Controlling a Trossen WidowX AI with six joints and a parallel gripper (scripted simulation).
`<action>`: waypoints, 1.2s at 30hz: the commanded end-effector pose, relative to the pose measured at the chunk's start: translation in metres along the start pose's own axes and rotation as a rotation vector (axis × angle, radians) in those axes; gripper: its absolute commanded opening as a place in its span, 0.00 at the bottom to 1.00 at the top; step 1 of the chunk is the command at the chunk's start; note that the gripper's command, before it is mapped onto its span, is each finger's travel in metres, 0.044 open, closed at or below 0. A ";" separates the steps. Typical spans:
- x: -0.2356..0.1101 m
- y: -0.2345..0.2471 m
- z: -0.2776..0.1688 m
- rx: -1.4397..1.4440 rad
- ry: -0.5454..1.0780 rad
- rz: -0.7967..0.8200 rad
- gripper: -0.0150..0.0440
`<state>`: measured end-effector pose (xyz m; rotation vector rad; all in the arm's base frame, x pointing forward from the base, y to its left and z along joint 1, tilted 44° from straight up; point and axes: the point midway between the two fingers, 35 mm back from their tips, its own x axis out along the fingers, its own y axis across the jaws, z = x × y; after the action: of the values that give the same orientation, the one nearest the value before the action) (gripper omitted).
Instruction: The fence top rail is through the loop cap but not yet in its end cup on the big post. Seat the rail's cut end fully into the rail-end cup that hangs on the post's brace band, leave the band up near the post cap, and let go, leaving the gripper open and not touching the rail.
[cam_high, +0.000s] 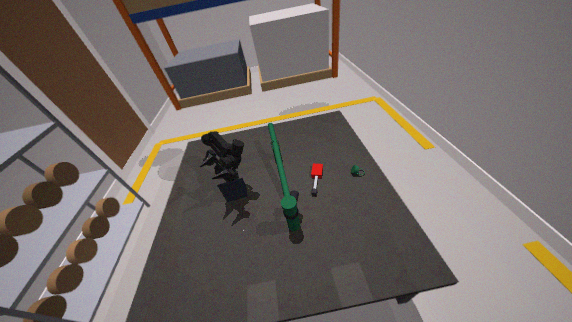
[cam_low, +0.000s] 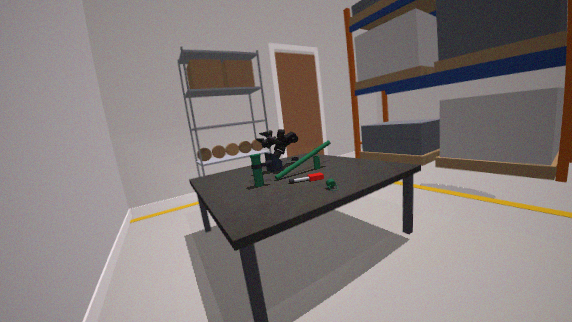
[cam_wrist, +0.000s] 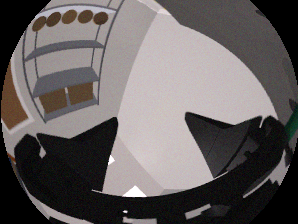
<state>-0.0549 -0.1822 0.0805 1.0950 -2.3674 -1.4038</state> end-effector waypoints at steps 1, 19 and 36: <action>0.000 -0.001 -0.001 -0.020 0.000 -0.009 0.98; -0.070 -0.120 -0.073 -1.836 0.797 -0.926 1.00; -0.152 -0.152 -0.106 -2.111 2.039 -1.077 1.00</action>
<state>0.1058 -0.2146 0.0334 1.3849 0.5998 -1.6759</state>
